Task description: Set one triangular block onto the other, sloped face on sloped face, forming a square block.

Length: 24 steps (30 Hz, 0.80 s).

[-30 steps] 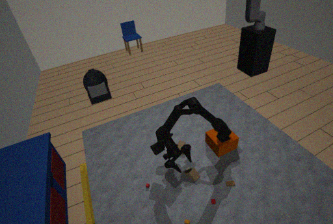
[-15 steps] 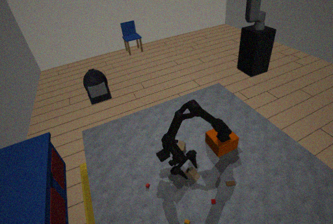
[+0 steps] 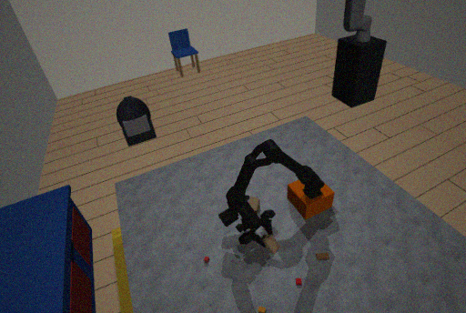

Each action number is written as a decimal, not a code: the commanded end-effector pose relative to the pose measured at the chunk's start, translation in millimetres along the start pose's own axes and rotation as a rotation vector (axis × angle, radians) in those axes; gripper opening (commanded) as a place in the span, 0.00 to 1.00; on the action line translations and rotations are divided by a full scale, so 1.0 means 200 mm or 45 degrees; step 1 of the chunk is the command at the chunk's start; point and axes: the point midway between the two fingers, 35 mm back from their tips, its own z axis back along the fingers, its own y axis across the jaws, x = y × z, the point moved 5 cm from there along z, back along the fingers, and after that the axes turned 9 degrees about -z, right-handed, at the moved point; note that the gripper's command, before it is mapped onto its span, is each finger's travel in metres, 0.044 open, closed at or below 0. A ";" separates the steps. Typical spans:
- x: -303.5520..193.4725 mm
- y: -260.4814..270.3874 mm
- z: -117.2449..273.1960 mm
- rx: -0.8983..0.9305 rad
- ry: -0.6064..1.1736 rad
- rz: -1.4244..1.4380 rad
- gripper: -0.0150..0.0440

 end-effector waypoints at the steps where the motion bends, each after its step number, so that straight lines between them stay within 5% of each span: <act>1: 0.00 0.00 0.00 0.001 0.000 0.000 0.53; 6: 0.00 0.00 0.00 0.001 0.000 0.000 0.48; 11: -0.01 0.00 0.01 0.001 0.000 0.000 0.25; 24: -0.22 -0.01 0.23 0.002 0.001 0.001 0.25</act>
